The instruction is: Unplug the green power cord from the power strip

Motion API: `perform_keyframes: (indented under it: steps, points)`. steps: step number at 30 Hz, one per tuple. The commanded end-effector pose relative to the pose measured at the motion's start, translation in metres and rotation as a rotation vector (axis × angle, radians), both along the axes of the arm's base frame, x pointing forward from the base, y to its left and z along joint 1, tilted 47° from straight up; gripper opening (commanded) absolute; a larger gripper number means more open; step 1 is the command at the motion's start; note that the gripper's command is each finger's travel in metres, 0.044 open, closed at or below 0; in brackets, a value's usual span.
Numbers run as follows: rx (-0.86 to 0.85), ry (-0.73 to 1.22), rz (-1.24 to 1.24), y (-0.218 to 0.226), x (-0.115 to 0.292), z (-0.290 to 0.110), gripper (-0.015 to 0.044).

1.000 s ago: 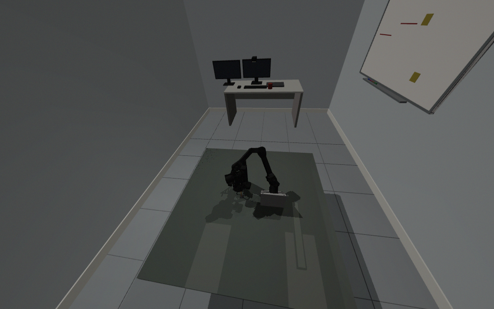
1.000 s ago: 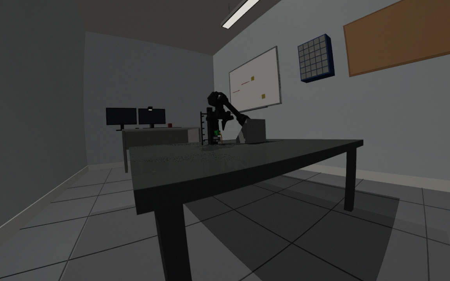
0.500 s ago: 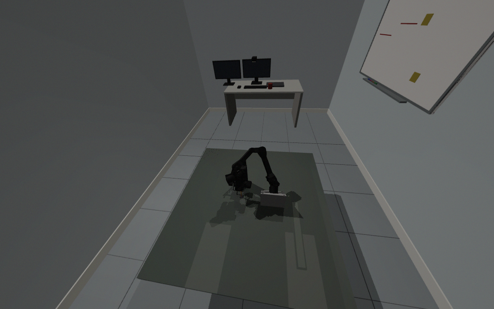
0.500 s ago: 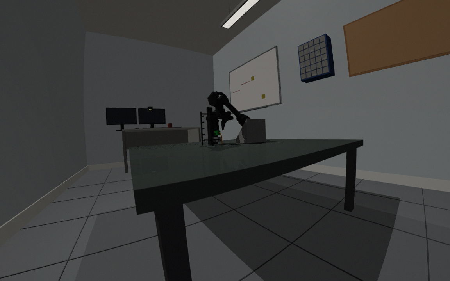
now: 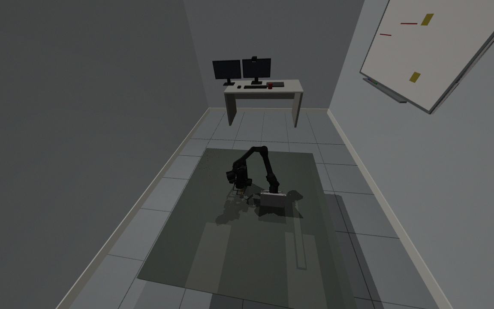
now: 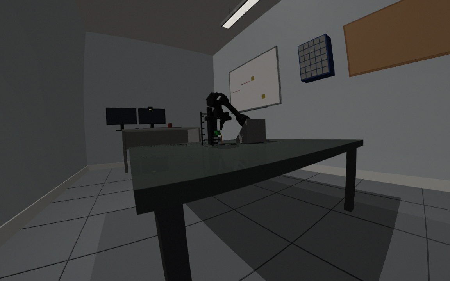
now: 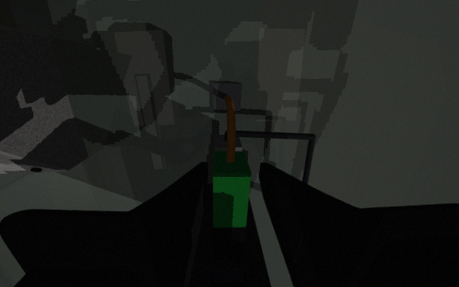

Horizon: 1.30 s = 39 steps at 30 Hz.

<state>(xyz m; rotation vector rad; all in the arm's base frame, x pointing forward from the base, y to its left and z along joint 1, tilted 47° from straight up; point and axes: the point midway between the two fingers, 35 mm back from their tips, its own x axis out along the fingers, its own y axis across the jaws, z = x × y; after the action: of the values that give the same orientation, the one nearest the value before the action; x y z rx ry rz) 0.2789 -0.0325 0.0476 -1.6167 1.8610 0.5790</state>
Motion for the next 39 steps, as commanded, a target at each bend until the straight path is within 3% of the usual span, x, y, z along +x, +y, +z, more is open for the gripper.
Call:
perform_keyframes:
  steps: [1,21,25,33,39]
  points:
    - [-0.005,0.004,0.005,-0.006,-0.002,0.007,0.0160]
    - [-0.006,0.004,0.004,-0.019,-0.004,0.003,0.0160]
    - [-0.002,0.003,-0.001,-0.016,-0.004,0.004,0.0055]
    - [-0.002,0.003,-0.001,-0.016,-0.004,0.004,0.0002]
    - [-0.001,0.003,0.000,-0.013,-0.003,0.001,0.0000]
